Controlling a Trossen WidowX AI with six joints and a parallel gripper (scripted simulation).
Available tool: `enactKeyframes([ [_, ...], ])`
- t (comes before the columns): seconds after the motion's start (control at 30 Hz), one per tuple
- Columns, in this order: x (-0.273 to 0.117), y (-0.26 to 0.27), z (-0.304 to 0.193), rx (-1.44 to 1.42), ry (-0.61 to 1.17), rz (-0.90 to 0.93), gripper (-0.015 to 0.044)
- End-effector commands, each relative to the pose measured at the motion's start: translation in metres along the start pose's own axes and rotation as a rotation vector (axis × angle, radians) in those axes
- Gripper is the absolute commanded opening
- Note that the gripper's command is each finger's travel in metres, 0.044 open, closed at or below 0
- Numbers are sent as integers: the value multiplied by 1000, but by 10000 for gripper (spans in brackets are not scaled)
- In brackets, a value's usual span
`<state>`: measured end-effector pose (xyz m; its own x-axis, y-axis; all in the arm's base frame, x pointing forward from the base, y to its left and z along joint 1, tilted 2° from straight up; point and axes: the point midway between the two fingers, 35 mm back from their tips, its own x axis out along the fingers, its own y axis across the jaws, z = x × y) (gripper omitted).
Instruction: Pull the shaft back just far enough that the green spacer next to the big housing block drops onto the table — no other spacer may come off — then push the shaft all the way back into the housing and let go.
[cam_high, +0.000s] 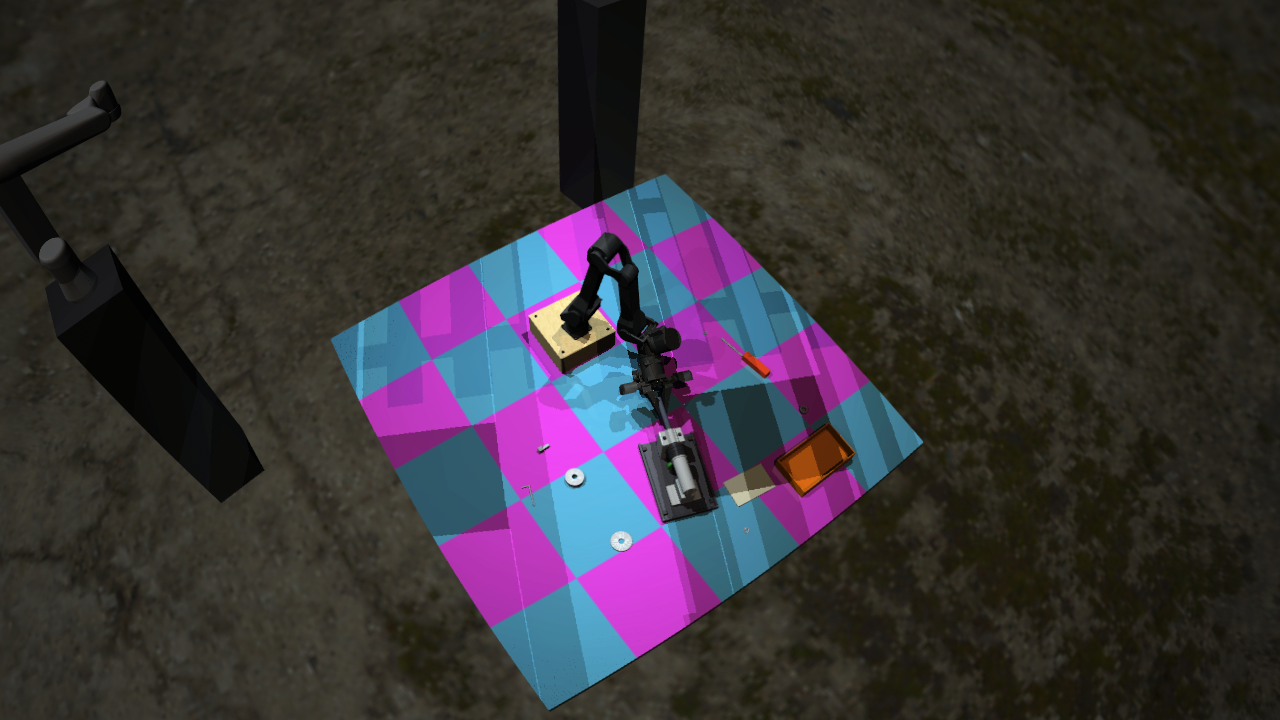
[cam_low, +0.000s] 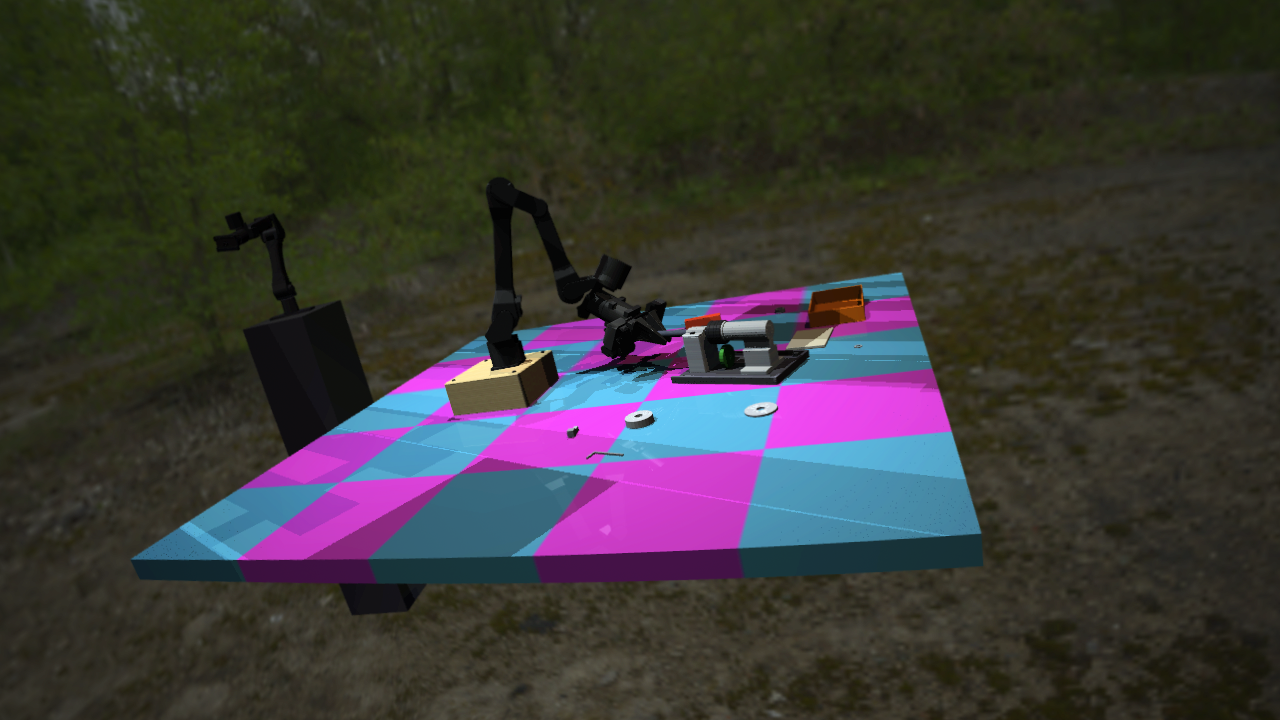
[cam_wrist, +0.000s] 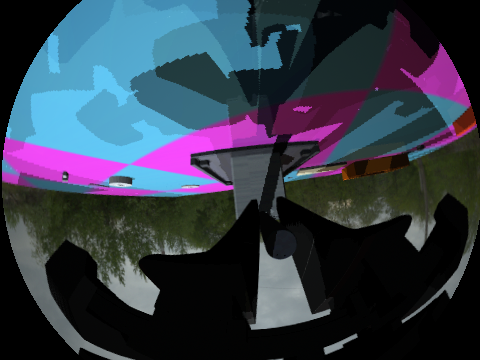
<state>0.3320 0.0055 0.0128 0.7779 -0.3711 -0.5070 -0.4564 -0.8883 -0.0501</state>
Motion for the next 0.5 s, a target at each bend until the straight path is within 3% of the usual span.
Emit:
enactKeyframes([
  [0.0,1,0,-1,-2,1,1,0],
  [0.47,5,0,-4,-2,2,1,0],
])
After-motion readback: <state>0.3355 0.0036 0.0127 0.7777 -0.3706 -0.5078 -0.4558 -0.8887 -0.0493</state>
